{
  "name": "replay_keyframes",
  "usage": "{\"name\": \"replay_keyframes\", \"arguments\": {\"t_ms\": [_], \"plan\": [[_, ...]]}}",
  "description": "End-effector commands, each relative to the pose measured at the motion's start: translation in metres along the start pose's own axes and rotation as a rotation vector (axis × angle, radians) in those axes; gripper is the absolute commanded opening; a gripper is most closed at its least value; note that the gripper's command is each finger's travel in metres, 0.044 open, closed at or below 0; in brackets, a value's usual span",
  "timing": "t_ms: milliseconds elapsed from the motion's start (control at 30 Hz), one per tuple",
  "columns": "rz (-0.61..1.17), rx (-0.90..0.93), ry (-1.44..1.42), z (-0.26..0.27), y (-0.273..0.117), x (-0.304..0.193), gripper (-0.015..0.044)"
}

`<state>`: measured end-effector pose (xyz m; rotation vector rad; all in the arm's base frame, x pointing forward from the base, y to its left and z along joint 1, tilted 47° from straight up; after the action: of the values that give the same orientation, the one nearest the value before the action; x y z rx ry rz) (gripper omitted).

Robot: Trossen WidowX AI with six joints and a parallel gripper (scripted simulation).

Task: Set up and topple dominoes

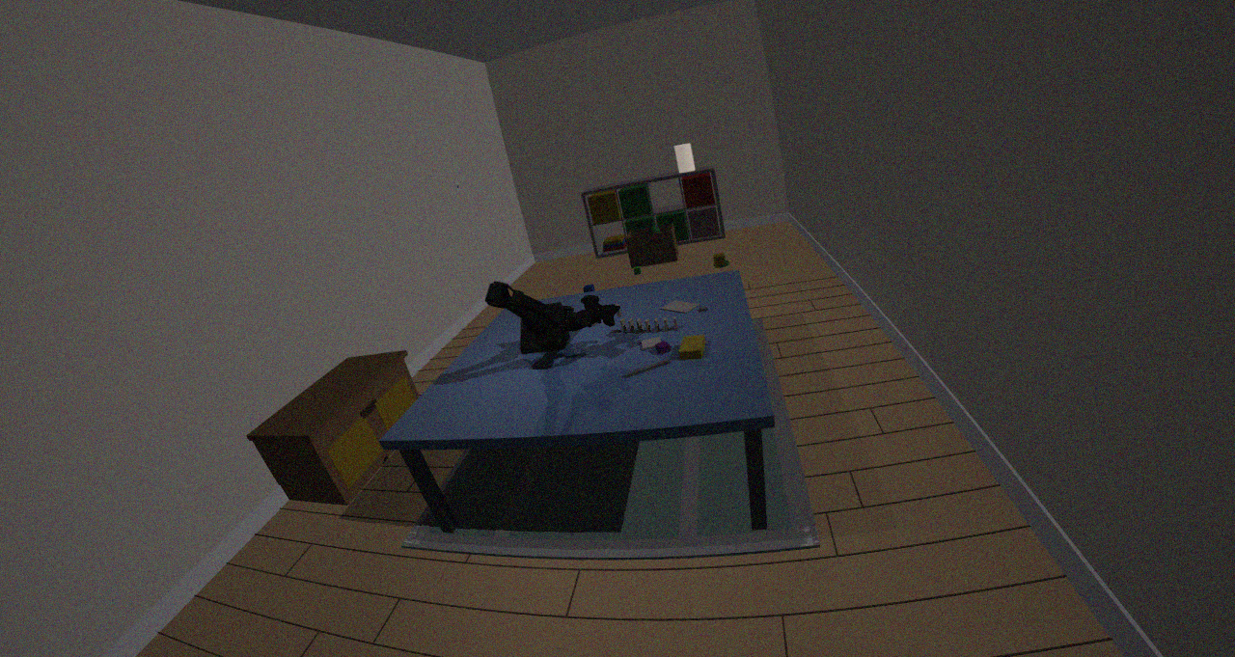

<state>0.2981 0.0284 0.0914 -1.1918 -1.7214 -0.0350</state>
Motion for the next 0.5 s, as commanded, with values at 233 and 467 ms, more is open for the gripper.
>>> {"name": "replay_keyframes", "arguments": {"t_ms": [233, 467], "plan": [[0.01, 0.012, 0.0, -0.005, 0.004, -0.036, 0.0107], [0.012, 0.011, 0.004, -0.007, 0.004, -0.06, 0.0107]]}}
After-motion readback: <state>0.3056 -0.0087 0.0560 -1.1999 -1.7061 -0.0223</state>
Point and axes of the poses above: the point midway between the two fingers, 35 mm back from their tips, its own y axis out along the fingers, its own z axis across the jaws, x = y × z, the point moved 3 cm from there along -y, back along the fingers, and after that the axes turned 6 degrees about y, right-handed, at the moved point
